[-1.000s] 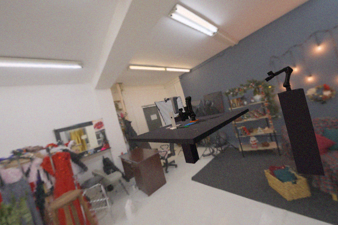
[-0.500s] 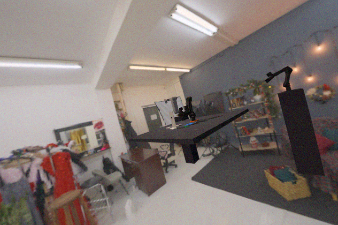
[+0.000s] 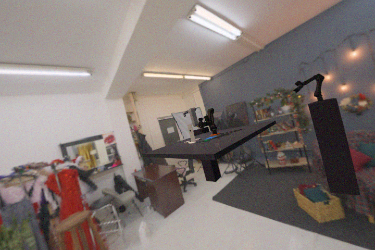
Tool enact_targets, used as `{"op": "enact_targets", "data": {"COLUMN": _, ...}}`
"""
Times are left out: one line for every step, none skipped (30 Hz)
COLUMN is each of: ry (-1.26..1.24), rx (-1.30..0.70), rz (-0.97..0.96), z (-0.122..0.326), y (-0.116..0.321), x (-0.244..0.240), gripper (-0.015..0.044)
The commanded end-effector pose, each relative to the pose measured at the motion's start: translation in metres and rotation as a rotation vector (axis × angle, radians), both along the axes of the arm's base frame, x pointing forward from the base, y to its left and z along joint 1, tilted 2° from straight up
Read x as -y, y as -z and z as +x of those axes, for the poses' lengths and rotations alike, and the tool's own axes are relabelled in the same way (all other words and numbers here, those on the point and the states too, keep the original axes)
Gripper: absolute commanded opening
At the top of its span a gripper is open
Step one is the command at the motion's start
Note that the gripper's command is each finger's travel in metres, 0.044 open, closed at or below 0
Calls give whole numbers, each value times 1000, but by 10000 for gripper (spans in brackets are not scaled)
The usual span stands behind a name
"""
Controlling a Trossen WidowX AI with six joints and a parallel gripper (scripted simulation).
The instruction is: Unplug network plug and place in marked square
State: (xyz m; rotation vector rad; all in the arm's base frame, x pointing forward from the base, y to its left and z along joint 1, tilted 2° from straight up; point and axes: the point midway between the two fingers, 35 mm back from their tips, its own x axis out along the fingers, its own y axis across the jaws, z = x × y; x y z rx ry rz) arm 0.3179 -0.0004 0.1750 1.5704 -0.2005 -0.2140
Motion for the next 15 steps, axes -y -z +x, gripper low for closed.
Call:
{"op": "enact_targets", "data": {"ry": 6, "rx": 2, "rz": 3, "z": -3, "y": -7, "x": 1, "gripper": 0}}
{"op": "enact_targets", "data": {"ry": 6, "rx": 1, "rz": 3, "z": -3, "y": -8, "x": 1, "gripper": 0}}
{"op": "enact_targets", "data": {"ry": 6, "rx": 1, "rz": 3, "z": -4, "y": -9, "x": 1, "gripper": 0}}
{"op": "enact_targets", "data": {"ry": 6, "rx": 1, "rz": 3, "z": -5, "y": -11, "x": 1, "gripper": 0}}
{"op": "enact_targets", "data": {"ry": 6, "rx": 1, "rz": 3, "z": -6, "y": -12, "x": 1, "gripper": 0}}
{"op": "enact_targets", "data": {"ry": 6, "rx": 1, "rz": 3, "z": -7, "y": -14, "x": 1, "gripper": 0}}
{"op": "enact_targets", "data": {"ry": 7, "rx": 1, "rz": 3, "z": -7, "y": -15, "x": 1, "gripper": 0}}
{"op": "enact_targets", "data": {"ry": 7, "rx": 1, "rz": 3, "z": -8, "y": -16, "x": 1, "gripper": 0}}
{"op": "enact_targets", "data": {"ry": 7, "rx": 0, "rz": 3, "z": -9, "y": -18, "x": 1, "gripper": 0}}
{"op": "enact_targets", "data": {"ry": 7, "rx": 0, "rz": 3, "z": -10, "y": -19, "x": 1, "gripper": 0}}
{"op": "enact_targets", "data": {"ry": 7, "rx": 0, "rz": 3, "z": -11, "y": -20, "x": 1, "gripper": 0}}
{"op": "enact_targets", "data": {"ry": 7, "rx": 0, "rz": 3, "z": -12, "y": -22, "x": 1, "gripper": 0}}
{"op": "enact_targets", "data": {"ry": 7, "rx": 0, "rz": 3, "z": -13, "y": -23, "x": 1, "gripper": 0}}
{"op": "enact_targets", "data": {"ry": 7, "rx": 0, "rz": 4, "z": -14, "y": -24, "x": 1, "gripper": 0}}
{"op": "enact_targets", "data": {"ry": 7, "rx": -1, "rz": 4, "z": -15, "y": -26, "x": 1, "gripper": 0}}
